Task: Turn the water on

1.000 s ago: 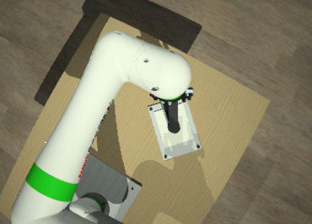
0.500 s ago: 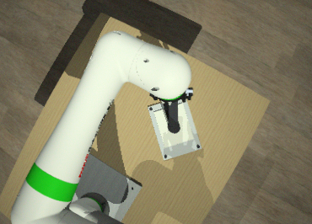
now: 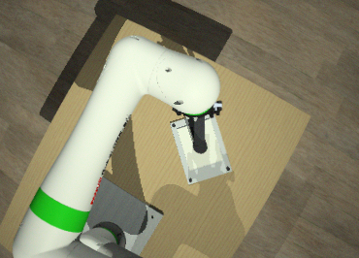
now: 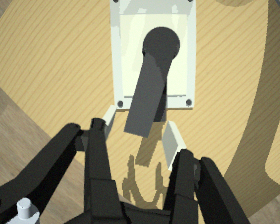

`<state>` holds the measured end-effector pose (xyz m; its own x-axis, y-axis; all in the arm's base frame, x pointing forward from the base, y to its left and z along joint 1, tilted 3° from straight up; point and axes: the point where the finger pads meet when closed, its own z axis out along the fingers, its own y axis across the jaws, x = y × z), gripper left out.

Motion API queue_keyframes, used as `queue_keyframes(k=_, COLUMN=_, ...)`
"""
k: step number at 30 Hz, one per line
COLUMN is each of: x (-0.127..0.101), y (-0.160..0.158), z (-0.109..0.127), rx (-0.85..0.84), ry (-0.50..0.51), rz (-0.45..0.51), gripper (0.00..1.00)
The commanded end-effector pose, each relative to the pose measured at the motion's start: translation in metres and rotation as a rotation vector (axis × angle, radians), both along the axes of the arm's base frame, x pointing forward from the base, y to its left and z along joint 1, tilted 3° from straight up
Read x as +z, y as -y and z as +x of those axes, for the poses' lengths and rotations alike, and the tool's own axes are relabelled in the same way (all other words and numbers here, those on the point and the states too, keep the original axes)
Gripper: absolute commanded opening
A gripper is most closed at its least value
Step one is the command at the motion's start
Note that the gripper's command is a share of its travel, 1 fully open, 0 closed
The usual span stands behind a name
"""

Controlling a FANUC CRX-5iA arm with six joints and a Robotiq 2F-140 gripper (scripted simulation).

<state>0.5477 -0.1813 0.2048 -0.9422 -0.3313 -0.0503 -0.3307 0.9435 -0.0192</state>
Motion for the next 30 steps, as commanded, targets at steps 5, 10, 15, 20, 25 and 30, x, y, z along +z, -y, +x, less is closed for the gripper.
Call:
queue_keyframes(k=5, x=0.0002, y=0.0000, z=0.0001, rx=0.000, ry=0.000, rz=0.000, gripper=0.43)
queue_keyframes(k=10, x=0.0002, y=0.0000, z=0.0001, rx=0.000, ry=0.000, rz=0.000, gripper=0.43)
queue_keyframes(k=15, x=0.0001, y=0.0000, z=0.0001, rx=0.000, ry=0.000, rz=0.000, gripper=0.43)
queue_keyframes(k=20, x=-0.0003, y=0.0000, z=0.0002, rx=0.000, ry=0.000, rz=0.000, gripper=0.43)
queue_keyframes(k=25, x=-0.0023, y=0.0000, z=0.0003, rx=0.000, ry=0.000, rz=0.000, gripper=0.43)
queue_keyframes(k=30, x=-0.0061, y=0.0001, z=0.0005, rx=0.000, ry=0.000, rz=0.000, gripper=0.43)
